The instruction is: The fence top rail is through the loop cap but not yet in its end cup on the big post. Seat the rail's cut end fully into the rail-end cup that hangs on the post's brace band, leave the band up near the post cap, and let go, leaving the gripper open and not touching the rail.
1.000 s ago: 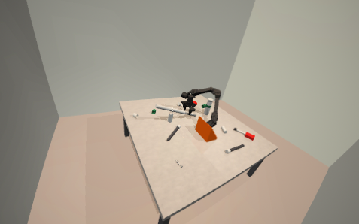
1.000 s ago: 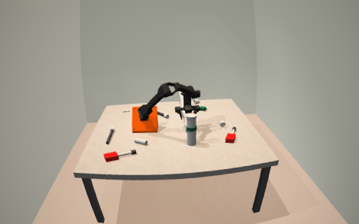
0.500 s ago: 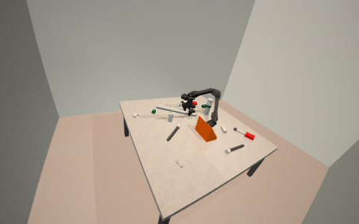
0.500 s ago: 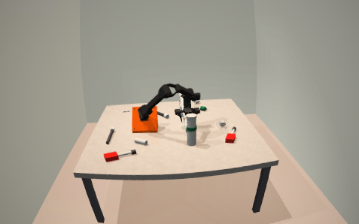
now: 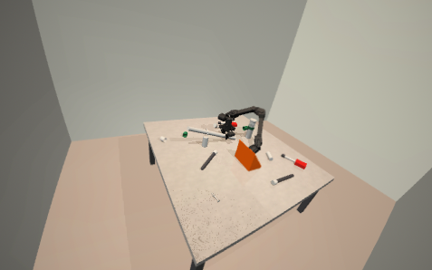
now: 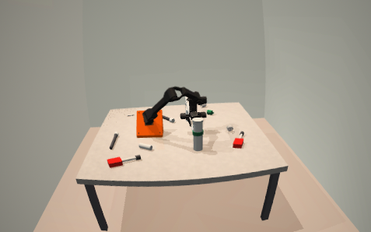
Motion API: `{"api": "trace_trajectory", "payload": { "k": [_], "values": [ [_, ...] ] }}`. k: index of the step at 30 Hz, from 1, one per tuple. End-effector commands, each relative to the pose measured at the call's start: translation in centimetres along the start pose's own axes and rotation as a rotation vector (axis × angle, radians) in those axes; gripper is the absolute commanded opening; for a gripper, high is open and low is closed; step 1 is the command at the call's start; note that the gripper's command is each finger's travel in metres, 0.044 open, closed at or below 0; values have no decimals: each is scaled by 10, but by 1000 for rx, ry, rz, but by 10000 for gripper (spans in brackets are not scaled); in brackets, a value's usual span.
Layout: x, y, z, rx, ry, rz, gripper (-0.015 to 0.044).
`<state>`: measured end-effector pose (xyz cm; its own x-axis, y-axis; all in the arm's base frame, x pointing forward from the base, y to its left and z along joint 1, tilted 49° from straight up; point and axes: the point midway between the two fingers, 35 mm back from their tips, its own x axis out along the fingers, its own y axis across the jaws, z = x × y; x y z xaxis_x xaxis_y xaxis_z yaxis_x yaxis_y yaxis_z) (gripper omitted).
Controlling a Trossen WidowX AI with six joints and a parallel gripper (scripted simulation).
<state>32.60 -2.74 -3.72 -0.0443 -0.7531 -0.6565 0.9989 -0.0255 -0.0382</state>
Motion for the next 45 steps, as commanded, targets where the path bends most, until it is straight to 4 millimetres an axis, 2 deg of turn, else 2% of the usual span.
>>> {"api": "trace_trajectory", "payload": {
  "k": [1,9,14,20,36,45],
  "values": [
    [1,1,0,1,-3,2,176],
    [1,1,0,1,-3,2,123],
    [-5,0,0,0,-2,2,0],
    [-12,-2,6,7,-38,-8,0],
    [-64,-9,51,40,-279,-4,0],
    [-60,-11,47,38,-262,-14,0]
  ]
}}
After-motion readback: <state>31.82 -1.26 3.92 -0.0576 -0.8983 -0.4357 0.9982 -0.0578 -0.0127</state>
